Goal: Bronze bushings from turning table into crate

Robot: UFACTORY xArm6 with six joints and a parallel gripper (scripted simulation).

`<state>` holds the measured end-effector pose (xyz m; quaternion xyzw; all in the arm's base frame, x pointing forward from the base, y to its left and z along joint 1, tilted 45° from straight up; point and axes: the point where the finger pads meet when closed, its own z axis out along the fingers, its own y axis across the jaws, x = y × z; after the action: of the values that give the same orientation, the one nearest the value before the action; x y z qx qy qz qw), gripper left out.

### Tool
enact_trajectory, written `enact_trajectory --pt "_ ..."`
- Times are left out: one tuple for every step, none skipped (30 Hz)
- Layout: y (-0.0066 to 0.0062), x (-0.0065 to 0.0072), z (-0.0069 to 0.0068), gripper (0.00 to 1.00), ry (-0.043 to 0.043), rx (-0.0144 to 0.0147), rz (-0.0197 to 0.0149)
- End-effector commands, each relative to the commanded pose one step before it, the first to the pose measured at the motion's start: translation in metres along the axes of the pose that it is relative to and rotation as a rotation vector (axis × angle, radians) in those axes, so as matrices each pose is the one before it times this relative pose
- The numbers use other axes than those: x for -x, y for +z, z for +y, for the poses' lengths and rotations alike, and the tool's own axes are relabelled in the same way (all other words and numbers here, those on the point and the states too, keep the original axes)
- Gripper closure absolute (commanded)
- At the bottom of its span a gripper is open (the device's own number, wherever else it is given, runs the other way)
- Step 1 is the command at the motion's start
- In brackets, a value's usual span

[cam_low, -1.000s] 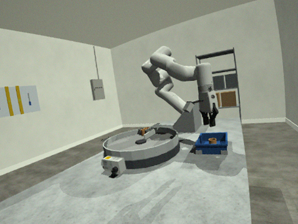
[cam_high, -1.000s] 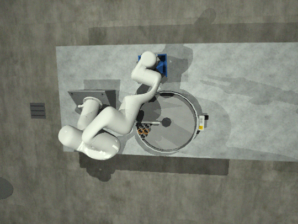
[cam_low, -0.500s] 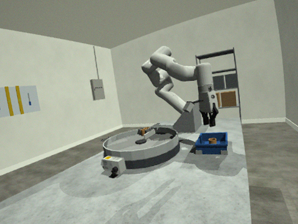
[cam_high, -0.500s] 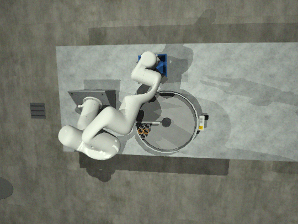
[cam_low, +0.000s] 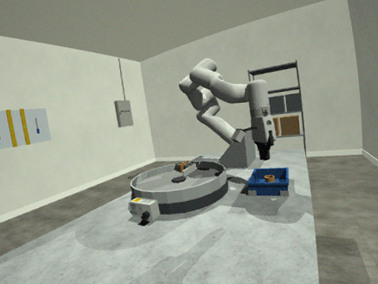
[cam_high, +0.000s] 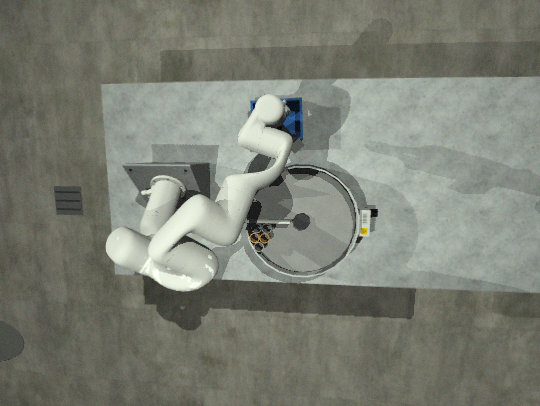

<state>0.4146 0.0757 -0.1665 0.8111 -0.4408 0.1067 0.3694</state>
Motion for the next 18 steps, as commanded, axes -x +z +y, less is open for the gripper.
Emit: enact_trajectory --pt "-0.00236 -0.00616 0.00399 0.89 0.01143 -0.00833 -0.01217" --pt "0.00000 0.00000 0.00000 0.89 0.00000 0.00000 0.00000" --pt "-0.00013 -0.00224 0.00227 0.89 0.00414 -0.00151 -0.00507" --pt "-0.00015 -0.00255 0.00266 0.89 0.00480 -0.00174 -0.00584" --pt "-0.00016 -0.00286 0.00306 0.89 0.00548 -0.00199 -0.00662" --pt "-0.00018 -0.00316 0.00347 0.89 0.00617 -0.00223 -0.00740" --pt "-0.00020 -0.00344 0.00391 0.89 0.00687 -0.00248 -0.00817" --pt "-0.00021 -0.00369 0.00436 0.89 0.00758 -0.00273 -0.00893" --pt "-0.00023 -0.00392 0.00481 0.89 0.00829 -0.00298 -0.00967" --pt "-0.00047 -0.00485 0.00524 0.89 0.00940 -0.00334 -0.01135" --pt "-0.00089 -0.00630 0.00566 0.89 0.01084 -0.00383 -0.01367" --pt "-0.00092 -0.00637 0.00599 0.89 0.01135 -0.00407 -0.01396" --pt "-0.00051 -0.00344 0.00333 0.89 0.00629 -0.00228 -0.00758" --pt "-0.00057 -0.00380 0.00379 0.89 0.00711 -0.00260 -0.00845" --pt "-0.00062 -0.00407 0.00417 0.89 0.00779 -0.00288 -0.00911" --pt "-0.00068 -0.00420 0.00429 0.89 0.00805 -0.00296 -0.00941" --pt "-0.00074 -0.00422 0.00424 0.89 0.00804 -0.00294 -0.00943" --pt "0.00000 0.00000 0.00000 0.89 0.00000 0.00000 0.00000"
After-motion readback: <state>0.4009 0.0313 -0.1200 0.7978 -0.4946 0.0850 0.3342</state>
